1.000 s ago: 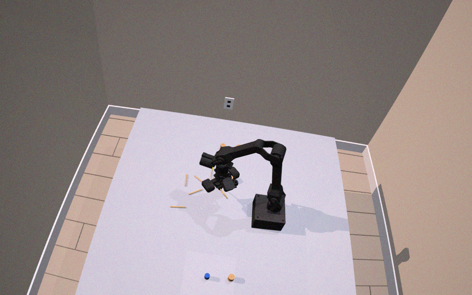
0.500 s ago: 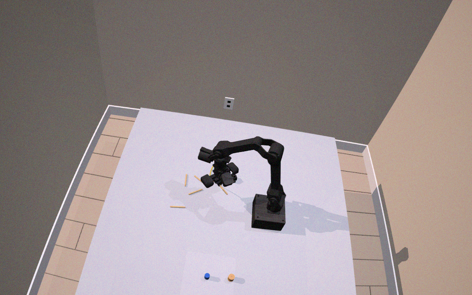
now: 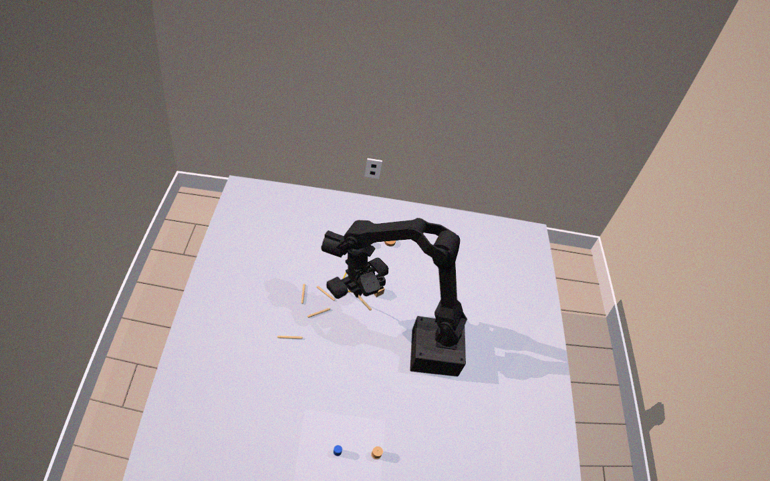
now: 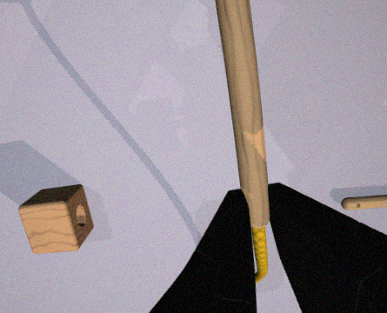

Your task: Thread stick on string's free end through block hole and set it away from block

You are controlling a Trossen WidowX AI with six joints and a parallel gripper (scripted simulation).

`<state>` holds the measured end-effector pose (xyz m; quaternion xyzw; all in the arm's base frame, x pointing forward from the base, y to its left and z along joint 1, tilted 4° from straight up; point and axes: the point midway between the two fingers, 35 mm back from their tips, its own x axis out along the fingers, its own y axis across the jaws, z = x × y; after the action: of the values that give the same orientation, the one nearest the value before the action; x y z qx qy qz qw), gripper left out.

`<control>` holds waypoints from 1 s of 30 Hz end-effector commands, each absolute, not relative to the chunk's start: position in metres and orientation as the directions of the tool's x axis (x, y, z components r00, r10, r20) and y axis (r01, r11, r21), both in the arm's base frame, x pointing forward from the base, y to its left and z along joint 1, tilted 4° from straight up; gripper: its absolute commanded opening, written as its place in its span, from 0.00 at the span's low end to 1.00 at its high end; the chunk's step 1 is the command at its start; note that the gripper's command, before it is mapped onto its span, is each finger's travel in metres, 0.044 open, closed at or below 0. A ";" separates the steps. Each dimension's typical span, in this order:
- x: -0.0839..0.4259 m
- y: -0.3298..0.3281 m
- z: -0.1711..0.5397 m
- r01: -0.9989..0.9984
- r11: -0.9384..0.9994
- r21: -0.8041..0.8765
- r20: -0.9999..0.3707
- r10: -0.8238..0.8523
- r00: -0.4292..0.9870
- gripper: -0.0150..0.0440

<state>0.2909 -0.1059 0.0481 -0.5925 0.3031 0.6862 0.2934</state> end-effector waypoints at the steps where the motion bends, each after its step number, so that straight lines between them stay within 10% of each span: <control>1: 0.294 -0.110 0.053 -0.760 -0.647 0.062 -0.990 0.057 -0.129 0.25; 30: 0.295 -0.134 0.083 -0.753 -0.656 0.054 -0.971 0.140 -0.192 0.25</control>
<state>0.2933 -0.1310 0.0792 -0.5569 0.2817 0.7186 0.3069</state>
